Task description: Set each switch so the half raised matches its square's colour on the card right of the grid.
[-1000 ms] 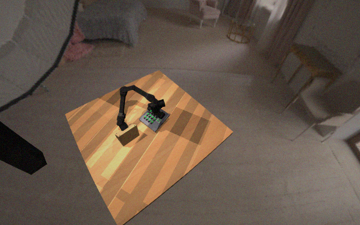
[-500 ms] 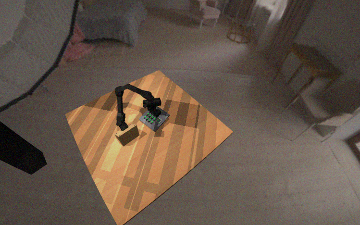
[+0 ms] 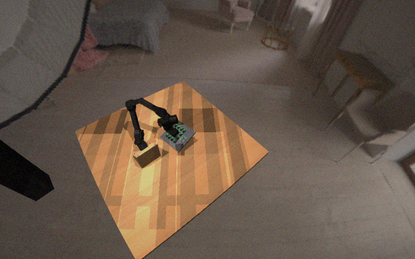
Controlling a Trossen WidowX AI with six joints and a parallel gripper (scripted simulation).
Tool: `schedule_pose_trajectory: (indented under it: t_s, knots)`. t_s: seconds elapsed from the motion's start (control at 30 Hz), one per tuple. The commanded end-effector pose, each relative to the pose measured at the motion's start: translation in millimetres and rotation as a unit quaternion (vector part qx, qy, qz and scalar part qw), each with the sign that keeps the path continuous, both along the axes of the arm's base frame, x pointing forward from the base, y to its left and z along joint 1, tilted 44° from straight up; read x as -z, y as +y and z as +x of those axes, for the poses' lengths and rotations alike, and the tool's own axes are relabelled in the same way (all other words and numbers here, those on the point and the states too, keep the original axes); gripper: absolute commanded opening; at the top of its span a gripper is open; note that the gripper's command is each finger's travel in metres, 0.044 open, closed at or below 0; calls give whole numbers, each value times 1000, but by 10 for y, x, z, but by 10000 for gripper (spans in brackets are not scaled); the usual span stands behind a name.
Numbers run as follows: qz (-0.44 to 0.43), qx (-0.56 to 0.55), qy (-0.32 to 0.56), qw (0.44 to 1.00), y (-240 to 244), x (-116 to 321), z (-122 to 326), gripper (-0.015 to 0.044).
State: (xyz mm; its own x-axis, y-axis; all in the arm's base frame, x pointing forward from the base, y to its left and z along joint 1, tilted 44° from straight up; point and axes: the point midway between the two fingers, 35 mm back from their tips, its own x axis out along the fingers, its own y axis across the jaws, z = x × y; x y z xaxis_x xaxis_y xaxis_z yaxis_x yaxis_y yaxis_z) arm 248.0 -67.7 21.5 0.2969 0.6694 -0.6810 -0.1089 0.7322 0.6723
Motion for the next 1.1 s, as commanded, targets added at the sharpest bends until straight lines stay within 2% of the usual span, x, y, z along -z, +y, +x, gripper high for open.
schedule_pose_trajectory:
  t_s: [0.0, 1.07]
  knots:
    - [2, 4, -5, 1000, 79, 47, 15, 0]
    - [2, 4, -5, 1000, 243, 210, 84, 0]
